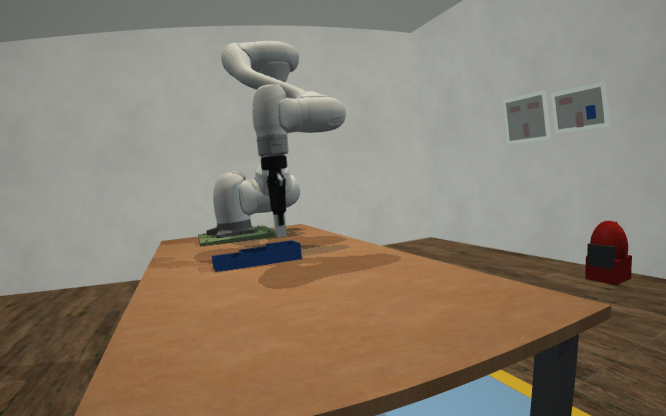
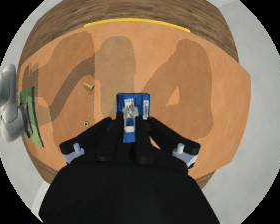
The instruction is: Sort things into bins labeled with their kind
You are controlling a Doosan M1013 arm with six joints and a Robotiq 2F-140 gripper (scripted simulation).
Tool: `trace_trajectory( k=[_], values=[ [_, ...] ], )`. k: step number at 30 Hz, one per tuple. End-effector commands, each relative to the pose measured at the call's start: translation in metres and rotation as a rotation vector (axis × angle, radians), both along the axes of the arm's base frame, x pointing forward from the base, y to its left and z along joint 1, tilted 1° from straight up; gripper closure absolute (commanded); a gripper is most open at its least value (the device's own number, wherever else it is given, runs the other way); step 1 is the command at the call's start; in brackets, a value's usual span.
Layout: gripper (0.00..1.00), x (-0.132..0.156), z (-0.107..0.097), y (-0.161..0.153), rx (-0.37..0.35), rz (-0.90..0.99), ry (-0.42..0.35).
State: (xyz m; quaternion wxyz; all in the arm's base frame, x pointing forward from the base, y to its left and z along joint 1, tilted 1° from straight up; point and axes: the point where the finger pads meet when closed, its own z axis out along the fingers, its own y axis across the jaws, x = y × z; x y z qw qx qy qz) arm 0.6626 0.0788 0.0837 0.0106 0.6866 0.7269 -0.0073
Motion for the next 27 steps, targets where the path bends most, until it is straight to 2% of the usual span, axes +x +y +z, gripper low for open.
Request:
trace_trajectory(
  k=[1,17,27],
  values=[
    [0.93,0.0,0.0,0.0,0.0,0.0,0.0],
    [0.93,-0.002,-0.002,0.0,0.0,0.0,0.0],
    [0.93,-0.001,-0.022,0.0,0.0,0.0,0.0]
  ],
)
